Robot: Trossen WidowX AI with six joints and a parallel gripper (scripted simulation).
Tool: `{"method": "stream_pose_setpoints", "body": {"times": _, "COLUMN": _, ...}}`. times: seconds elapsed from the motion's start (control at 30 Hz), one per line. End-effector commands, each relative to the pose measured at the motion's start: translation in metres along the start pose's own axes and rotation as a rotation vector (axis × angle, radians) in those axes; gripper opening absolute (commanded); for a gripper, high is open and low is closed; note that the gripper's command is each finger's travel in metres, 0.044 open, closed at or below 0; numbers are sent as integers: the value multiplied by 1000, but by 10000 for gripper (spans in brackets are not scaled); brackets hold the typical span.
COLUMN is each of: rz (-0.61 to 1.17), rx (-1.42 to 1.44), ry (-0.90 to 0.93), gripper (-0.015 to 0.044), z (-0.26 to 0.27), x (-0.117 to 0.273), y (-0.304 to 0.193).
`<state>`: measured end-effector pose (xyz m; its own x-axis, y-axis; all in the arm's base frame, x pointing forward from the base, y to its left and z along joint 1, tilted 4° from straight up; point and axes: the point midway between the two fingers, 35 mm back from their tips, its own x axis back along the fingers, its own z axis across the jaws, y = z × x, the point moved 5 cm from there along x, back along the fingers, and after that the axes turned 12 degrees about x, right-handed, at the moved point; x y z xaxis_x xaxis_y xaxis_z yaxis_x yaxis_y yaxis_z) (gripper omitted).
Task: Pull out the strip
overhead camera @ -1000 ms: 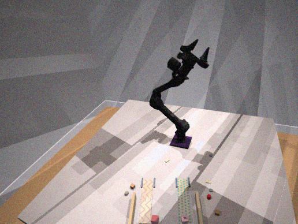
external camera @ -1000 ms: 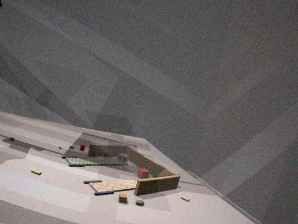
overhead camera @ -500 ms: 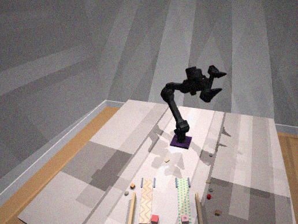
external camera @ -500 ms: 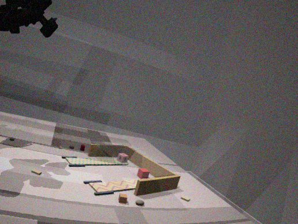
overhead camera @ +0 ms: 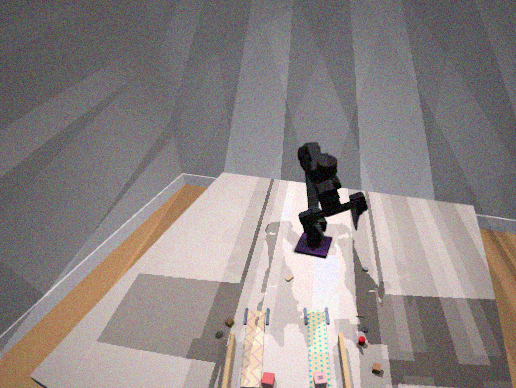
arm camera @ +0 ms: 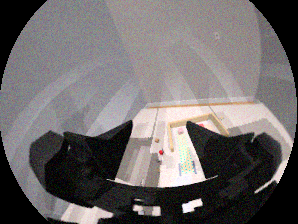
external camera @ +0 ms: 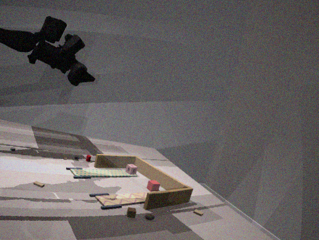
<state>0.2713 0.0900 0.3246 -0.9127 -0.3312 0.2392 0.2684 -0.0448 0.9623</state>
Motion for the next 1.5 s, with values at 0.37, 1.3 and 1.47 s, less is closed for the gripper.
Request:
{"method": "stream_pose_setpoints", "body": {"times": 0.37, "rz": 432, "rx": 187, "ry": -330, "gripper": 400, "z": -105, "x": -8, "y": -85}}
{"method": "stream_pose_setpoints", "body": {"times": 1.3, "rz": 1149, "rx": 164, "ry": -109, "gripper": 0, "z": -88, "x": -105, "y": -129}}
{"method": "stream_pose_setpoints", "body": {"times": 1.47, "rz": 1364, "rx": 164, "ry": -48, "gripper": 0, "z": -78, "x": -125, "y": -154}}
